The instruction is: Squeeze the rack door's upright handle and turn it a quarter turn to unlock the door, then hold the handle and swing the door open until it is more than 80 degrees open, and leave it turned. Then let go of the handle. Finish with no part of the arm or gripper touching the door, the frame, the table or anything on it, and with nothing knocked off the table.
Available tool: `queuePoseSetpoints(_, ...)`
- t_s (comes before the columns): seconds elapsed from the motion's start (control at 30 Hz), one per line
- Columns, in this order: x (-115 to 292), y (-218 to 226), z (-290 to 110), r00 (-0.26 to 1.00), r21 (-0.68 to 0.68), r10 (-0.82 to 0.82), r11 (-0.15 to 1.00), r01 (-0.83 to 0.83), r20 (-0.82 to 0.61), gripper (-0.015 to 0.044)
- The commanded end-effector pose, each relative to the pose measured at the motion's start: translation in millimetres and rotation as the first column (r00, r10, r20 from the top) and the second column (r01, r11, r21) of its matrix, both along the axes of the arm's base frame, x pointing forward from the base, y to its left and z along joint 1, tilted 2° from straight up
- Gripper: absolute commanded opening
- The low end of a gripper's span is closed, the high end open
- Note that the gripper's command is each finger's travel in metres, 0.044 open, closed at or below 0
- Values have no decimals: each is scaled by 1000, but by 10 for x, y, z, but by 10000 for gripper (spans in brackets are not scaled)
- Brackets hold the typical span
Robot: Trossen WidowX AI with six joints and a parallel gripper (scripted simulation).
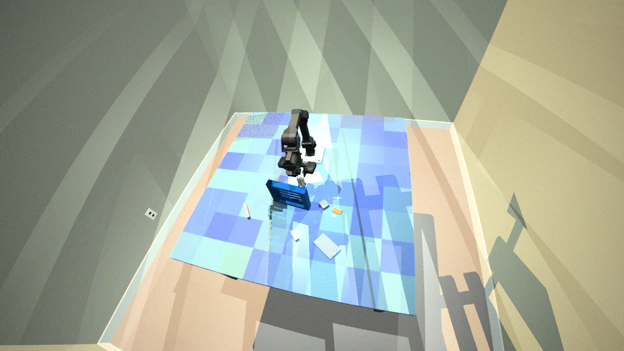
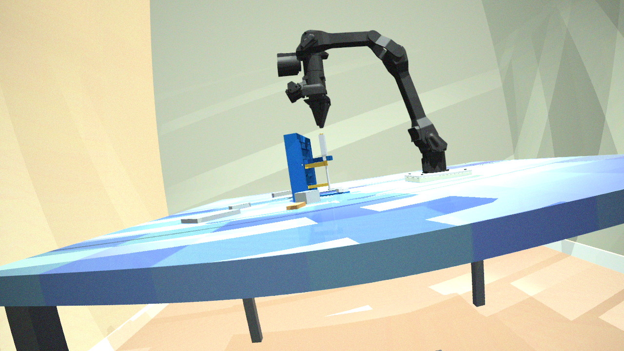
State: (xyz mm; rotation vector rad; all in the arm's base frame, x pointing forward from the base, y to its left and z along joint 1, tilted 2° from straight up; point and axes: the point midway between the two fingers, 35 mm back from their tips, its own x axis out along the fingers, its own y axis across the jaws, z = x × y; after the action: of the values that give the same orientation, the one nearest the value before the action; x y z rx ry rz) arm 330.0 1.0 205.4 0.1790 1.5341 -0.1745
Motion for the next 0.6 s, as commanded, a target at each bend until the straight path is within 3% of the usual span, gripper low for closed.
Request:
queuePoseSetpoints(0.0, 9, -6, -38, 1000, -3, -9, 1000, 9, -11, 281)
queuePoseSetpoints(0.57, 28, -6, -312, 1000, 1, -11, 1000, 11, -22, 281)
